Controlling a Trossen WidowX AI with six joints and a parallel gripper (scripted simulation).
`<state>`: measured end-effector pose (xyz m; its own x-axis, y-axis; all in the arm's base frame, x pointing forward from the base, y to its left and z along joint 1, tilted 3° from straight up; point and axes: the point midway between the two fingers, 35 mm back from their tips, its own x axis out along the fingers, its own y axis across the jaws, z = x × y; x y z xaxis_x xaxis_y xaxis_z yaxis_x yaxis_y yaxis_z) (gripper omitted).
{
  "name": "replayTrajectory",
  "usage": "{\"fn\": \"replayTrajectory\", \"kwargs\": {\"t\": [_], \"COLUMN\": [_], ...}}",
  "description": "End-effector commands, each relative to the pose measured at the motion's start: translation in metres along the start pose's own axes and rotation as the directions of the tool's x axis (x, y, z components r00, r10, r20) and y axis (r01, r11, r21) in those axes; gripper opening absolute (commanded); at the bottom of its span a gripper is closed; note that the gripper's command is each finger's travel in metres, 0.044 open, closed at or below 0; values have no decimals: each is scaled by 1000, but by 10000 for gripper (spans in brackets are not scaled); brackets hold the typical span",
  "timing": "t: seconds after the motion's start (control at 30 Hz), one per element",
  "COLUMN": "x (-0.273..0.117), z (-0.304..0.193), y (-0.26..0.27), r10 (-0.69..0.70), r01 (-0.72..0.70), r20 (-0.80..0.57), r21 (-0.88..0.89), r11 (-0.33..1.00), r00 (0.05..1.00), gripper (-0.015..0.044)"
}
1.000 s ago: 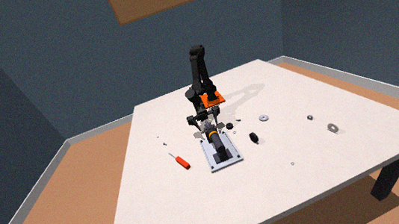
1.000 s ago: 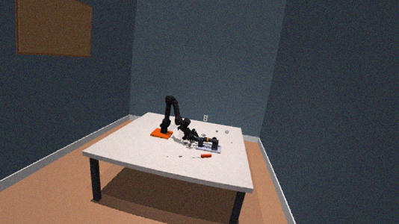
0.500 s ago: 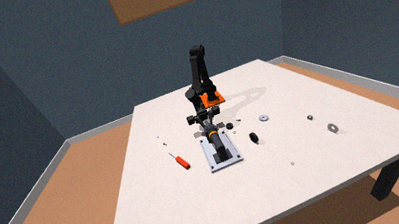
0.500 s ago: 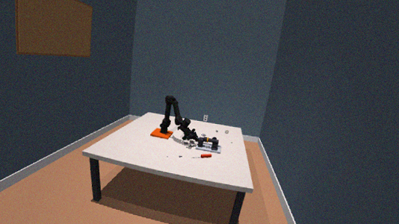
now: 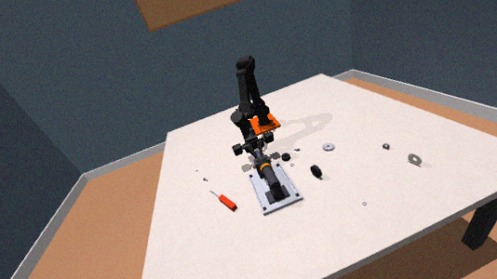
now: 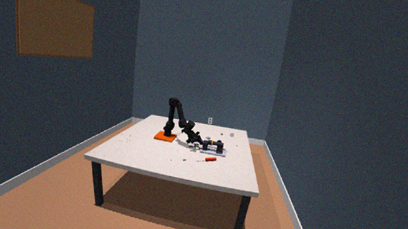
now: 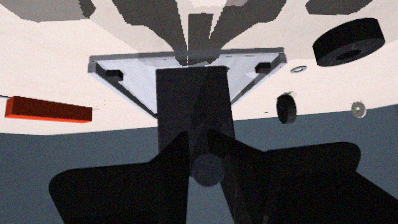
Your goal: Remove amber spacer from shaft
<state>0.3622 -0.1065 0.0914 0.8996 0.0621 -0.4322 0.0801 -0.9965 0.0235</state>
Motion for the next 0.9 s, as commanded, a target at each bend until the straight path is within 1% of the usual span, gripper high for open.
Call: {"fn": "replayTrajectory", "kwargs": {"t": [0.0,0.87], "x": [-3,-13], "z": [2,8], "y": [0,0], "r10": [1,1], "r01": [-1,-1], "r20": [2,3], "r21": [2,2], "r11": [1000,1000], "r00": [1000,1000], "gripper": [0,0]}}
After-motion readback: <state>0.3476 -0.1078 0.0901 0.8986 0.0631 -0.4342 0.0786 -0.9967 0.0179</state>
